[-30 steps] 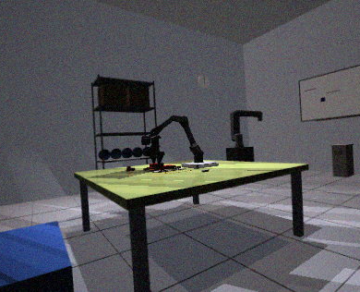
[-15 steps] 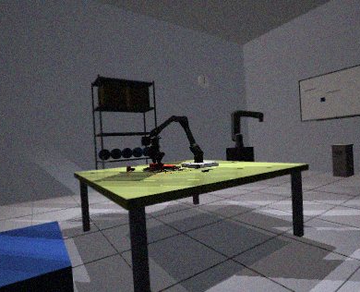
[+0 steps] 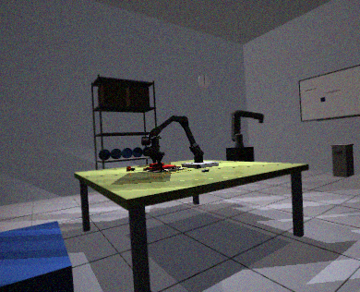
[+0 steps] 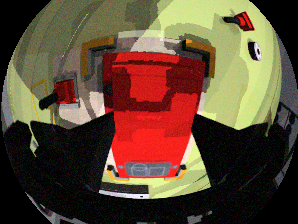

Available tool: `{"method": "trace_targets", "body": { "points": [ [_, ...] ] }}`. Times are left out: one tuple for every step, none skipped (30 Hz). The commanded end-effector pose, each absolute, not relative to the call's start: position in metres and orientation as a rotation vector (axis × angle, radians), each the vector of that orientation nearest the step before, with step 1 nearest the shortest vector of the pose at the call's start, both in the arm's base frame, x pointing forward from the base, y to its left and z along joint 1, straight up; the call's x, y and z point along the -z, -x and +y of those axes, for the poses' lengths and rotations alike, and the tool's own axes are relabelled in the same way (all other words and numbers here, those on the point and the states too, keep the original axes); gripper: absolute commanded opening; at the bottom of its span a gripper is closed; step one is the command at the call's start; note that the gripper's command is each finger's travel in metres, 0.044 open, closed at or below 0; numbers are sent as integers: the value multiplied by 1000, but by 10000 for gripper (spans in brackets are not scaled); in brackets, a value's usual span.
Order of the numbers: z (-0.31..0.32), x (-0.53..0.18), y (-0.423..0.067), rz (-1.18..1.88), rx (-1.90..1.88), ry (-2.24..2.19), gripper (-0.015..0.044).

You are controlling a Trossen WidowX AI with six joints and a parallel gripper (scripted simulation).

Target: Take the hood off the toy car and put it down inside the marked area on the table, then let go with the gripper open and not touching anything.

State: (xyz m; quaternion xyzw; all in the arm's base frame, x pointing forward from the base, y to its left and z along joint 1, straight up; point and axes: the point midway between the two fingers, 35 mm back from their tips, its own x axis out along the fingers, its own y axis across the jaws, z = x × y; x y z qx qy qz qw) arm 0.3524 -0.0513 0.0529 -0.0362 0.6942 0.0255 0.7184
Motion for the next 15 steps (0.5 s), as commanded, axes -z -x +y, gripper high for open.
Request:
{"method": "trace_targets", "body": {
  "points": [
    [-52, -57, -353, 1533, -55, 81, 12],
    [-52, -57, -353, 1533, -55, 81, 0],
    [-52, -58, -353, 1533, -55, 81, 0],
    [-52, -58, -353, 1533, -55, 81, 0],
    [-52, -59, -353, 1533, -55, 81, 0],
    [-52, -60, -353, 1533, -55, 81, 0],
    [-52, -60, -353, 1533, -55, 81, 0],
    [-52, -61, -353, 1533, -55, 81, 0],
    [-52, -62, -353, 1533, -55, 81, 0],
    [-52, -62, -353, 1533, -55, 81, 0],
    [-51, -63, -353, 1533, -55, 81, 0],
    [-51, -64, -353, 1533, -55, 81, 0],
    [-51, -64, -353, 1533, -55, 81, 0],
    [-51, -65, -353, 1533, -55, 81, 0],
    [-51, -66, -353, 1533, -55, 81, 0]
  ]
}}
